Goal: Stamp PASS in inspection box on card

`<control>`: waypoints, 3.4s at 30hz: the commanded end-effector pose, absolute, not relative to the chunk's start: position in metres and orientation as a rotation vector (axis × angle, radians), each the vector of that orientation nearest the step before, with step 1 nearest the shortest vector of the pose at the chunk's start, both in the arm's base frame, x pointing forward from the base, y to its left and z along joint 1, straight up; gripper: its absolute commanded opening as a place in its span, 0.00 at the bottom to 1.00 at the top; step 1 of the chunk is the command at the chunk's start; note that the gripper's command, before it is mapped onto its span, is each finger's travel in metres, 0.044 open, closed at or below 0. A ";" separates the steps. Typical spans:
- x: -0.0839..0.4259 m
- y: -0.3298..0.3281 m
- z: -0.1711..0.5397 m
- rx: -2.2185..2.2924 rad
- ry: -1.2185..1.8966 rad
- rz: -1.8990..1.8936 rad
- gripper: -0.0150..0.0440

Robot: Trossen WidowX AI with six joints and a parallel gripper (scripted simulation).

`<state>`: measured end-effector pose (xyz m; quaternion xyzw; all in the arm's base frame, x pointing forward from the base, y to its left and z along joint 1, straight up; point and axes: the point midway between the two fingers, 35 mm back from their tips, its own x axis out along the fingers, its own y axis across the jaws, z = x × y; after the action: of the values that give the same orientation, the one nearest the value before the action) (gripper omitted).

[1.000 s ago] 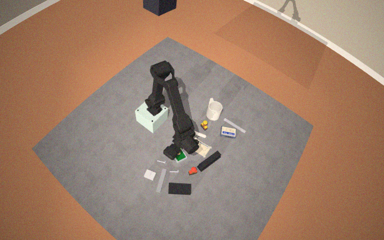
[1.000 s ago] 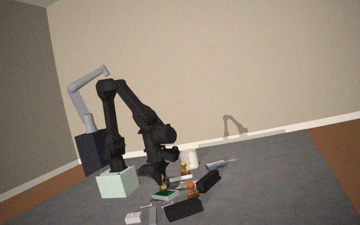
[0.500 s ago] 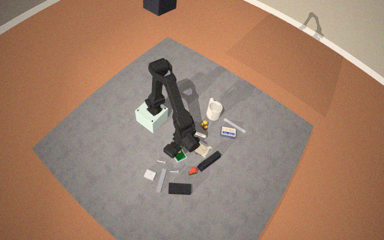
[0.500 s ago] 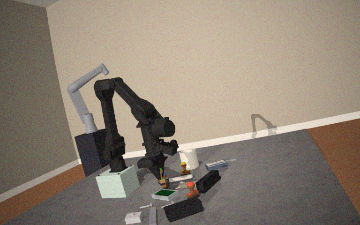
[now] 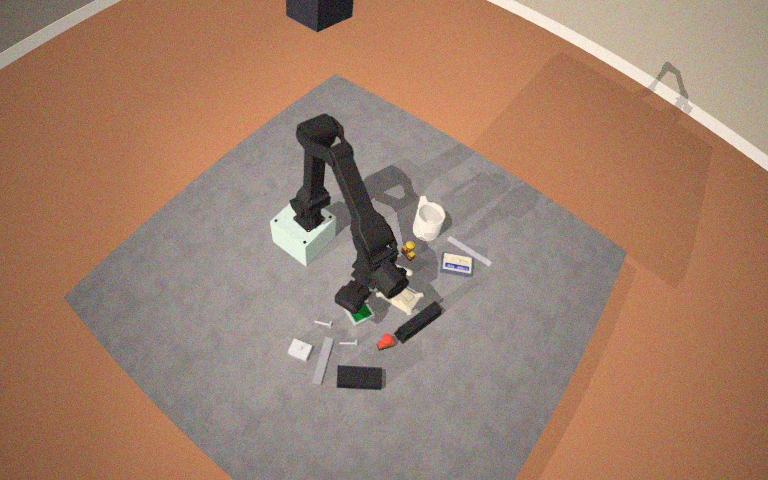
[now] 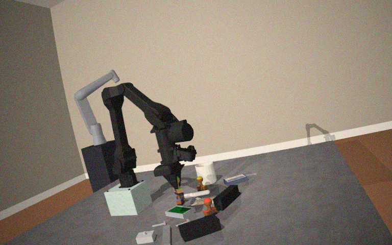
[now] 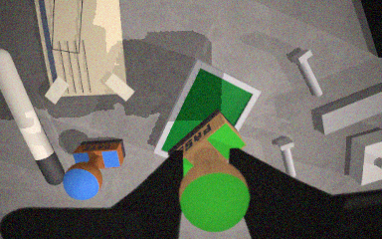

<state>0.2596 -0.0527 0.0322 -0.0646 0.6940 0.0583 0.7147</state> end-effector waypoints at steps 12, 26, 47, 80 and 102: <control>0.302 0.016 0.034 -0.456 1.492 0.446 0.25; 0.317 0.064 0.033 -0.635 1.443 0.626 0.25; 0.318 0.065 0.020 -0.634 1.443 0.627 0.25; 0.319 0.065 -0.002 -0.633 1.443 0.628 0.25; 0.319 0.065 -0.017 -0.632 1.443 0.629 0.25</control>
<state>0.3206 0.0648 -0.0119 -0.2801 0.6357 0.2754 0.6645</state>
